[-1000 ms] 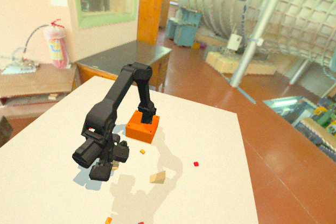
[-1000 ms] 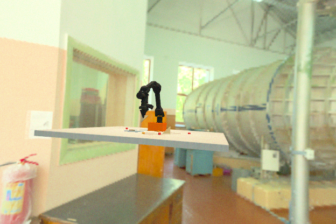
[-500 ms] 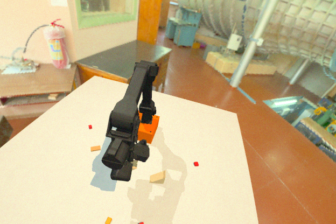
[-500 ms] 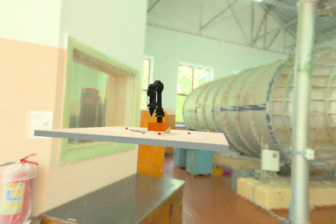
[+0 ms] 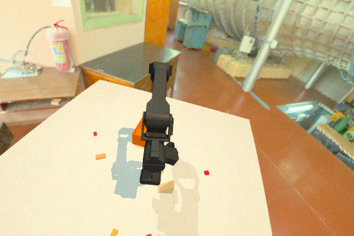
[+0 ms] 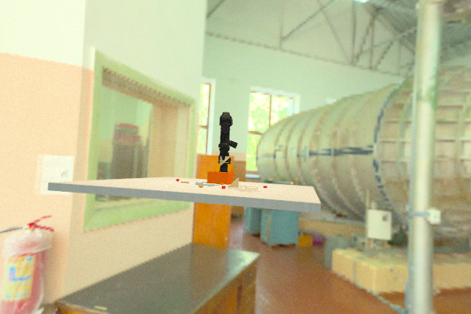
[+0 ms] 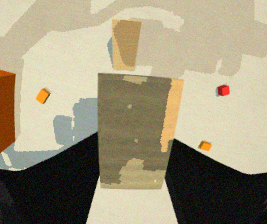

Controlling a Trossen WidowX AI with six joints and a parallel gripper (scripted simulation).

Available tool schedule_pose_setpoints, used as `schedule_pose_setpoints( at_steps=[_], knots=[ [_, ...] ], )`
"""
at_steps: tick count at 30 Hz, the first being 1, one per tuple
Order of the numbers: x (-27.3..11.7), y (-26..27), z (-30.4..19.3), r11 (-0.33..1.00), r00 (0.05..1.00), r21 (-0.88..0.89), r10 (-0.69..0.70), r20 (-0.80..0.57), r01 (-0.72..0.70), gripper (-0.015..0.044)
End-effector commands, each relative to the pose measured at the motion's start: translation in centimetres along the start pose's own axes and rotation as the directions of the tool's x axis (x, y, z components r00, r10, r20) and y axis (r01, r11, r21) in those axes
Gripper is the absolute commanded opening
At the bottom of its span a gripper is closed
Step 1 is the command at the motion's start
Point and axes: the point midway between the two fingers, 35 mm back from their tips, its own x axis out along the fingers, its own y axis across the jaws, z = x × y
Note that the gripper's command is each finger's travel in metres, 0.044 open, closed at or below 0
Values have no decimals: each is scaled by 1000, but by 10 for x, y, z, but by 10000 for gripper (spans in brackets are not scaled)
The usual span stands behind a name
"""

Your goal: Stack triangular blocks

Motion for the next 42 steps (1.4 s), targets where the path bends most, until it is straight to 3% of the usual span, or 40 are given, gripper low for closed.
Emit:
schedule_pose_setpoints(
  at_steps=[1,32,42],
  knots=[
    [-1,5,6,1000,1000,4,7,-2,-7,0],
    [98,8,47,1000,1000,5,8,2,-8,0],
    [100,9,48,1000,1000,3,11,1,-11,0]
  ],
)
